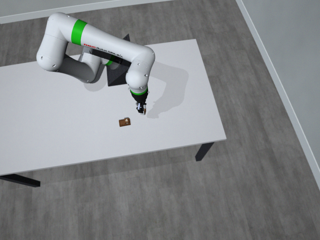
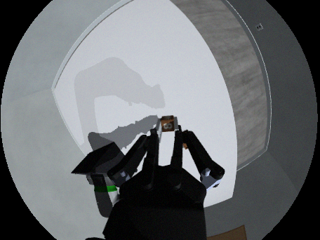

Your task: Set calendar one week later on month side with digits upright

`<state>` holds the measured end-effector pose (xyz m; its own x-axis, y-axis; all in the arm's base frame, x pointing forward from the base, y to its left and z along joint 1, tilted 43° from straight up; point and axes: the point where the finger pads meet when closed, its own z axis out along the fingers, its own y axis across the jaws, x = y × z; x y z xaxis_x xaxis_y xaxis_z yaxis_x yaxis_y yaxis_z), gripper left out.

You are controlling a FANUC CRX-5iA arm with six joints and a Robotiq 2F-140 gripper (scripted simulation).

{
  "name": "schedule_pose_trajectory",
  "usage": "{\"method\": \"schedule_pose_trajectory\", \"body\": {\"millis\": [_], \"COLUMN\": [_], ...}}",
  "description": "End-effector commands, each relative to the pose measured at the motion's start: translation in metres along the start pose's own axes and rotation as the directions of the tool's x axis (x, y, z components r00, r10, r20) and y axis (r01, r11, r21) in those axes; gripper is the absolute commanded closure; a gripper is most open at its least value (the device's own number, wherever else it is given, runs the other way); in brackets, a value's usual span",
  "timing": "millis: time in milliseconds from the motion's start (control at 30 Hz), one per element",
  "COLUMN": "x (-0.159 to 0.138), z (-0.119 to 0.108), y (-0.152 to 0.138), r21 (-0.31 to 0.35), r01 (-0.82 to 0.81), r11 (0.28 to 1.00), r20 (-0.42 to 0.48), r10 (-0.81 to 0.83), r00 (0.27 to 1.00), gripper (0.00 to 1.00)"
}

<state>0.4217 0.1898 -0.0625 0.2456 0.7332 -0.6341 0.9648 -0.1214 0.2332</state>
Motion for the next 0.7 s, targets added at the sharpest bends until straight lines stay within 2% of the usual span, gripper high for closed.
{"method": "schedule_pose_trajectory", "body": {"millis": [0, 133, 167, 300, 467, 567, 667], "x": [-0.003, -0.004, -0.006, -0.009, -0.013, -0.015, -0.015], "z": [0.000, 0.000, 0.000, 0.000, 0.000, 0.000, 0.000], "y": [0.002, 0.003, 0.004, 0.006, 0.008, 0.010, 0.010], "r21": [-0.009, -0.009, -0.008, -0.008, -0.007, -0.007, -0.007], "r01": [-0.173, -0.211, -0.314, -0.411, -0.570, -0.648, -0.656], "r11": [0.985, 0.977, 0.949, 0.911, 0.822, 0.762, 0.754], "r20": [-0.001, -0.001, -0.002, -0.003, -0.004, -0.005, -0.005], "r10": [0.173, 0.211, 0.314, 0.411, 0.570, 0.648, 0.656], "r00": [0.985, 0.977, 0.950, 0.911, 0.822, 0.762, 0.754], "gripper": [0.84, 0.84, 0.84, 0.84, 0.84, 0.84, 0.84]}}
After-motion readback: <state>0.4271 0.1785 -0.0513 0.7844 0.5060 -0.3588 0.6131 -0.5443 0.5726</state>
